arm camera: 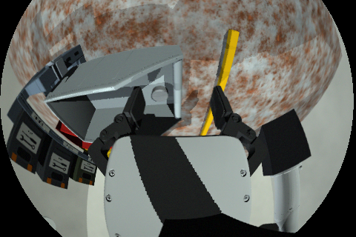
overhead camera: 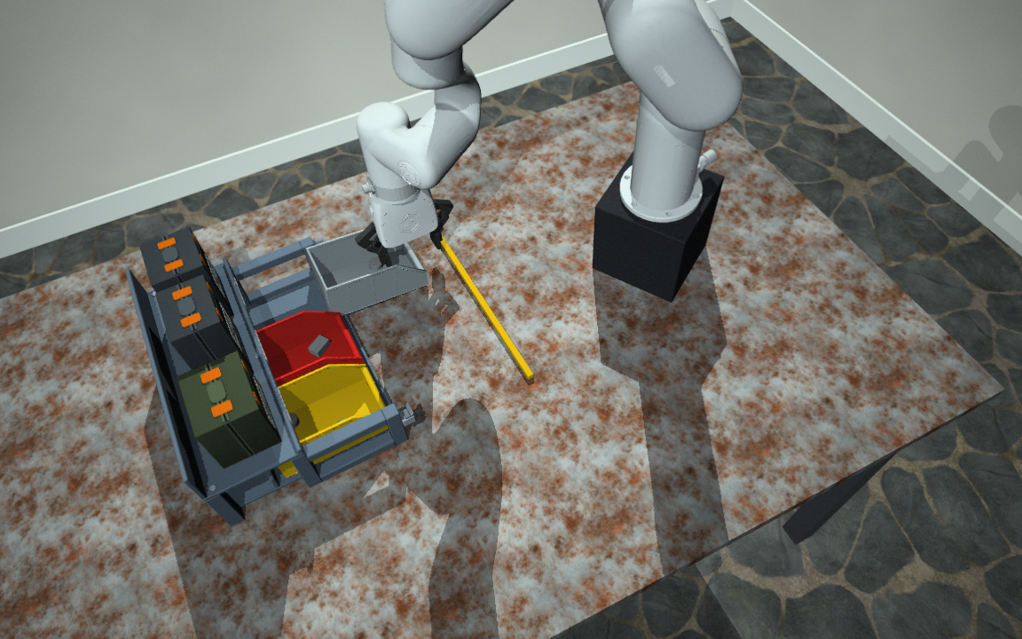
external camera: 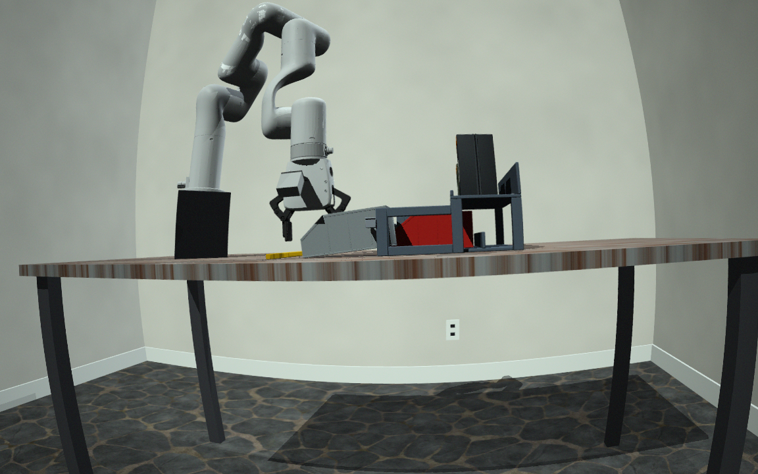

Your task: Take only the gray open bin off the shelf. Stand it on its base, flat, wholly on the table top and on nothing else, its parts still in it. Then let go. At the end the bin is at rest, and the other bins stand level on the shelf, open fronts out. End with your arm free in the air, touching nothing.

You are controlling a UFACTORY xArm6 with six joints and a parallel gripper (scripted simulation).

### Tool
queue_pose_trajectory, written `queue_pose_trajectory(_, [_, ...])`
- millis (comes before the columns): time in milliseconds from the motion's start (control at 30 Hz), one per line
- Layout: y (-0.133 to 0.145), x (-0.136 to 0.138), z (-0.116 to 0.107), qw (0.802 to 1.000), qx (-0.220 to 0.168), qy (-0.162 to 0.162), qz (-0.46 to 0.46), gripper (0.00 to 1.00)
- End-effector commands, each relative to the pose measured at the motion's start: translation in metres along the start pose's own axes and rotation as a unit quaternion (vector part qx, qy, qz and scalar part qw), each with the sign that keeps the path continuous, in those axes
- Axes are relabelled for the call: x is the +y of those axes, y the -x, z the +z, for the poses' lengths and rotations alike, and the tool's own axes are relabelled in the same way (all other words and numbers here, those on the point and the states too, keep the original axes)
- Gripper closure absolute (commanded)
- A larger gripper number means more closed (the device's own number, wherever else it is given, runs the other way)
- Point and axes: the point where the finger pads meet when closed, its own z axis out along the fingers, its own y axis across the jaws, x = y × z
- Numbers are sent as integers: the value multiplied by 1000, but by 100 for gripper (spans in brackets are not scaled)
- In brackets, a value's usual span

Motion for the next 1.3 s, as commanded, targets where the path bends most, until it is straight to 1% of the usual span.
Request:
queue_pose_trajectory(0, [-1,-1,-1,1000,1,-1,0,0])
queue_pose_trajectory(233, [-1,-1,-1,1000,1,-1,0,0])
queue_pose_trajectory(400, [-1,-1,-56,1000,1,-1,0,0])
queue_pose_trajectory(800, [-1,-1,-56,1000,1,-1,0,0])
queue_pose_trajectory(967, [-1,-1,-91,1000,1,-2,0,0])
queue_pose_trajectory(1267, [-1,-1,-91,1000,1,-2,0,0])
